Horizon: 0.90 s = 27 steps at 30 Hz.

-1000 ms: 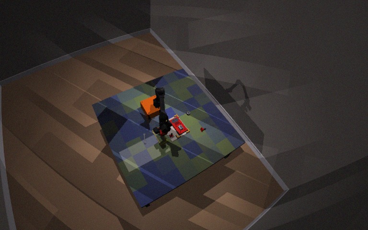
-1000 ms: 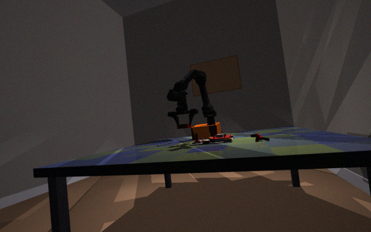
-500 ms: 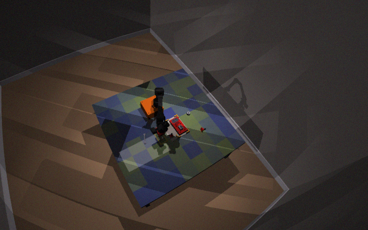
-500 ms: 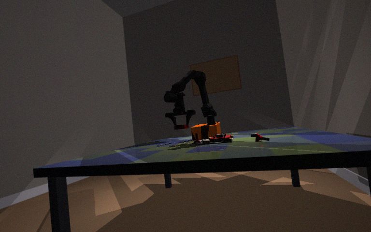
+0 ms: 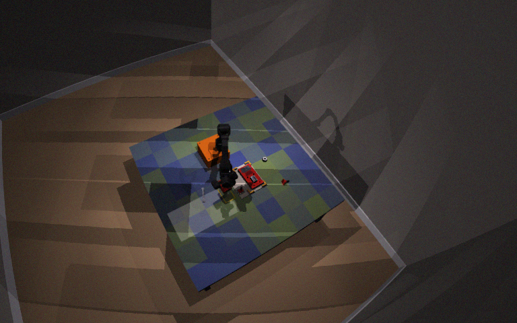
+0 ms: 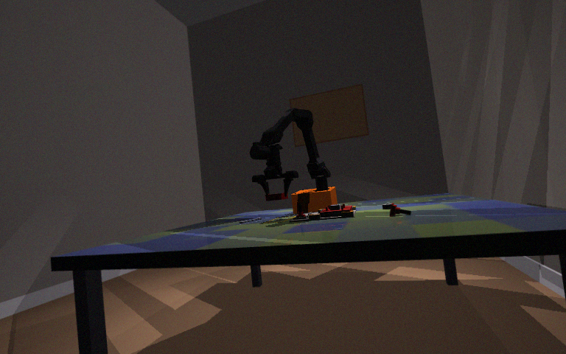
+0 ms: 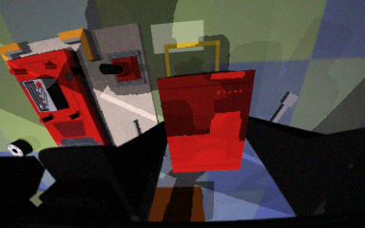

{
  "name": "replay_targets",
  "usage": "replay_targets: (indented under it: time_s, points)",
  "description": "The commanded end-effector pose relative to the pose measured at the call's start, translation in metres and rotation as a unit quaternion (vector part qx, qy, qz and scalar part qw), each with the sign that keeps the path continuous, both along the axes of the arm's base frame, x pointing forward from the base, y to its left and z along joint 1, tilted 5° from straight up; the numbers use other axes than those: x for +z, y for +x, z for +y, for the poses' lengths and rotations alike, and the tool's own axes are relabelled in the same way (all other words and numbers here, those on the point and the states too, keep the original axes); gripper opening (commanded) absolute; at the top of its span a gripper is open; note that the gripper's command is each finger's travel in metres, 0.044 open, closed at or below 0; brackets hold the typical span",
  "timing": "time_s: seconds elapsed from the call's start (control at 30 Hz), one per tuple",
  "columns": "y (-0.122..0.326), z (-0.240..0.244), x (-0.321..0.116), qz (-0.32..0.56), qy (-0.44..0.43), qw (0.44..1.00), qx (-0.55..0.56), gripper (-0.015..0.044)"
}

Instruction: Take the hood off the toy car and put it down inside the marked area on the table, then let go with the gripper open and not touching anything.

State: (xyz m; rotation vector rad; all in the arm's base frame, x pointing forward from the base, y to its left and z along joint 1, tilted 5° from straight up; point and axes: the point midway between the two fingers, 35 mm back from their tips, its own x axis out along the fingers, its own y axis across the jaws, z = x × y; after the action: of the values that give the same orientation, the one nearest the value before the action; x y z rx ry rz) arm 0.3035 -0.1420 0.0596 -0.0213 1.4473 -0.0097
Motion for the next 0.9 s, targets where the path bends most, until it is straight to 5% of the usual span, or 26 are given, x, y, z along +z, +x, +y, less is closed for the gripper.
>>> replay_targets:
  time_s: [0.0, 0.87]
  points:
    - [-0.001, 0.002, -0.006, 0.003, 0.004, 1.0, 0.003, 0.0]
    - [0.001, 0.001, -0.029, 0.003, 0.004, 1.0, 0.003, 0.0]
